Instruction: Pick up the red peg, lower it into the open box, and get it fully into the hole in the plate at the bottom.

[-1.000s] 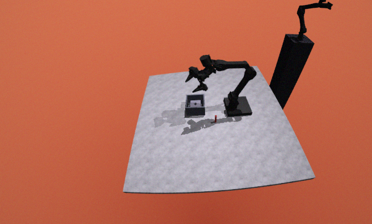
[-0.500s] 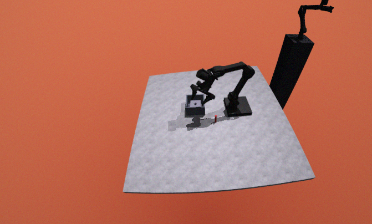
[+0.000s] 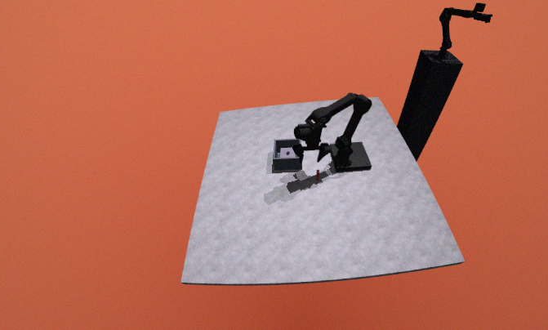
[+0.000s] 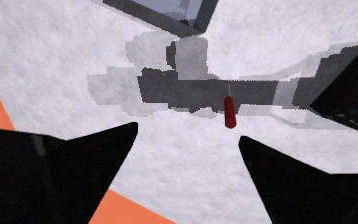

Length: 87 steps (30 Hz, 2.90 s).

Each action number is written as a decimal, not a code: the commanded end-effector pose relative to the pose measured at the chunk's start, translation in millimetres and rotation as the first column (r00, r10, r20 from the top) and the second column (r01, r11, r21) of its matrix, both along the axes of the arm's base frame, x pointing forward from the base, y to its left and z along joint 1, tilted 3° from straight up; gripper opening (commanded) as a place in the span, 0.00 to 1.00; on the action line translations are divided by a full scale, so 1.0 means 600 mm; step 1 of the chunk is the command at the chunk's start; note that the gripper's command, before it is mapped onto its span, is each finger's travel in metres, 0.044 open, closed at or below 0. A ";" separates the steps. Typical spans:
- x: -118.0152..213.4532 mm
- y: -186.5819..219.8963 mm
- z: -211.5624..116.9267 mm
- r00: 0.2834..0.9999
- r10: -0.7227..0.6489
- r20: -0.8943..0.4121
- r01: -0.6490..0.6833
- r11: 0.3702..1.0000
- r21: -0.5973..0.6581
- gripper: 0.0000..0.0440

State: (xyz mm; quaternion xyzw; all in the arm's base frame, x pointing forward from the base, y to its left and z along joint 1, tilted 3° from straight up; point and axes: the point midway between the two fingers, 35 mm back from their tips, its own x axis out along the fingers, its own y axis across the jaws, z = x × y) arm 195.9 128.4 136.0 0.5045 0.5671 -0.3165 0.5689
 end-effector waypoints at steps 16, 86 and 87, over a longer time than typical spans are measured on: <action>-0.047 0.003 -0.139 0.991 0.104 -0.079 -0.114 0.983 -0.146 1.00; 0.125 -0.140 -0.002 0.965 0.230 0.128 -0.174 0.922 -0.347 0.00; 0.129 -0.145 -0.002 0.966 0.225 0.129 -0.168 0.922 -0.349 0.00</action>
